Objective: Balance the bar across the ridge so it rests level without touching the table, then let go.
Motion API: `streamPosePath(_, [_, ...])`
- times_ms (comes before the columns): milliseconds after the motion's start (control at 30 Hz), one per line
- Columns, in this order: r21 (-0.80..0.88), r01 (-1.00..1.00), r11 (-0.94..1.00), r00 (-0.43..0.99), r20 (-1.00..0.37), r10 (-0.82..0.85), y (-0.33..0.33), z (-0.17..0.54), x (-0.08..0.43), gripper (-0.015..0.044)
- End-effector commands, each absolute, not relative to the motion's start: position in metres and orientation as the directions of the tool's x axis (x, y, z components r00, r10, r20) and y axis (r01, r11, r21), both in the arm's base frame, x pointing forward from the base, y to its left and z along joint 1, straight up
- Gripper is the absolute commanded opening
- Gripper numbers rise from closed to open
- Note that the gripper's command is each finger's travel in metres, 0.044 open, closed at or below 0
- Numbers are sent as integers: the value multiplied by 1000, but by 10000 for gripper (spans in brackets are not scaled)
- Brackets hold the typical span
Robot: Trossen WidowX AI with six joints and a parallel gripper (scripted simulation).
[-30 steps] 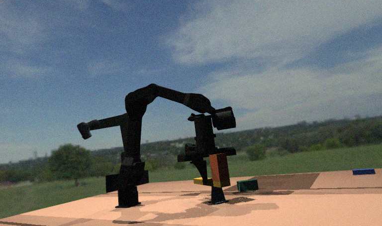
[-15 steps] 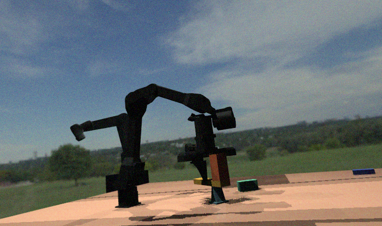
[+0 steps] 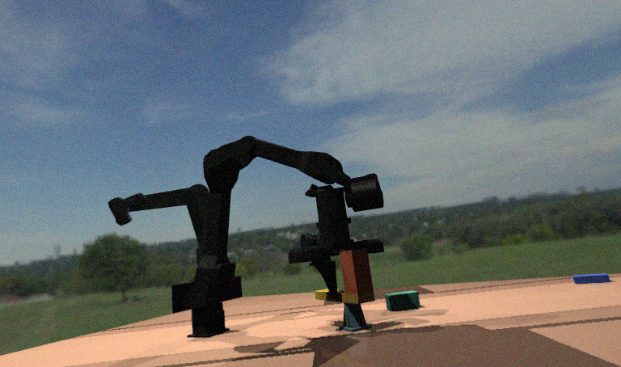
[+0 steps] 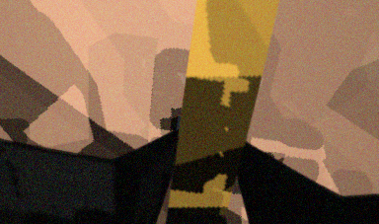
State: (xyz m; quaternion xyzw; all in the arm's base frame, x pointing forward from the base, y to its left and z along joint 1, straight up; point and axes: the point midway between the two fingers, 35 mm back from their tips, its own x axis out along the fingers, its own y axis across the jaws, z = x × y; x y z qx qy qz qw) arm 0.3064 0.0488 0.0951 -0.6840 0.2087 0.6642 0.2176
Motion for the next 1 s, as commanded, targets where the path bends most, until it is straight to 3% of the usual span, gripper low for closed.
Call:
streamPosePath(0, [-20, -575, -818, 30, -1000, 3, 49, 95, 306, 0])
streamPosePath(567, [-20, -575, -818, 30, -1000, 3, 49, 95, 306, 0])
streamPosePath(767, [-20, -575, -818, 30, -1000, 3, 49, 95, 306, 158])
streamPosePath(967, [-20, -575, -818, 30, -1000, 3, 49, 95, 306, 167])
